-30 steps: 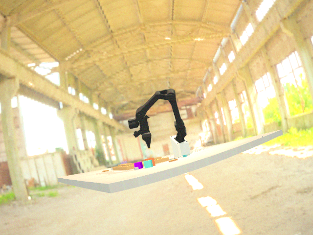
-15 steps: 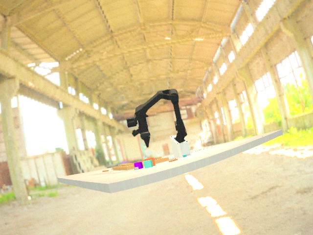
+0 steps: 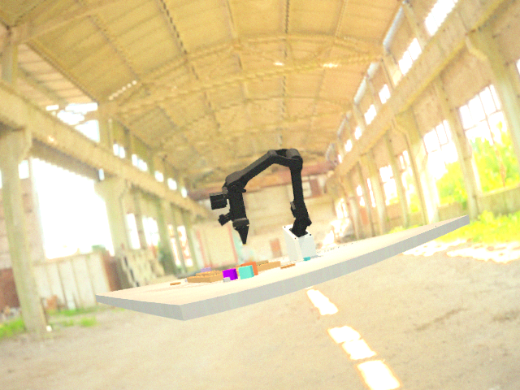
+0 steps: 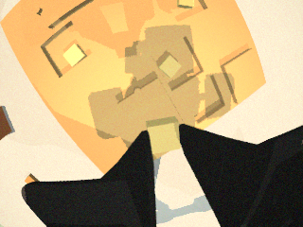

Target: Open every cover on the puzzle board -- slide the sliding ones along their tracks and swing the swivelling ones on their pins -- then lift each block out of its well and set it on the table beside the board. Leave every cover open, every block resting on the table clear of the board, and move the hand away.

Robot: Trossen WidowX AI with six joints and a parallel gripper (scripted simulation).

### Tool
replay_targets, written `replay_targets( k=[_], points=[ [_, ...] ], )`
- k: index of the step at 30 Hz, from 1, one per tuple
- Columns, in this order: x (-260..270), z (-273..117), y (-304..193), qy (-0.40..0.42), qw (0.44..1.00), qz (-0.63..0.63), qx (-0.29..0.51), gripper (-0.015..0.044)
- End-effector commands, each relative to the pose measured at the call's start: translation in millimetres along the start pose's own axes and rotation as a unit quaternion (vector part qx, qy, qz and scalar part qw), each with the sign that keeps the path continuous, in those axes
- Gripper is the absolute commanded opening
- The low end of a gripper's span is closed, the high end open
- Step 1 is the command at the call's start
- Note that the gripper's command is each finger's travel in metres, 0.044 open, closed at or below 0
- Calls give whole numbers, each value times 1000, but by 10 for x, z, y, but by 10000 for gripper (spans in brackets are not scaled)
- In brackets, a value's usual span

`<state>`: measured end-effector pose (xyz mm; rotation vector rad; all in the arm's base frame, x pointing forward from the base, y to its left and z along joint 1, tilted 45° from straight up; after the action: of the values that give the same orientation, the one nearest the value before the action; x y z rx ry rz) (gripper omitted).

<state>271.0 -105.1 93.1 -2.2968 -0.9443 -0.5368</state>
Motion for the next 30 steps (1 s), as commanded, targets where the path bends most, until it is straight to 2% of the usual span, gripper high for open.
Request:
replay_targets(
  k=[1, 30],
  points=[
    [179, -11, -29, 1, 1000, 0, -2, 80],
    [1116, -36, -442, 11, 1000, -3, 2, 80]
  ],
)
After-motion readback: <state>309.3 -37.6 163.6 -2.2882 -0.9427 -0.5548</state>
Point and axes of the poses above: the point midway between the two fingers, 35 mm back from their tips, its own z axis out along the fingers, its own x axis across the jaws, y = z × x, the point moved 7 cm from there along -z, back along the fingers, and after that the axes turned 7 degrees about z, right-handed, at the moved point
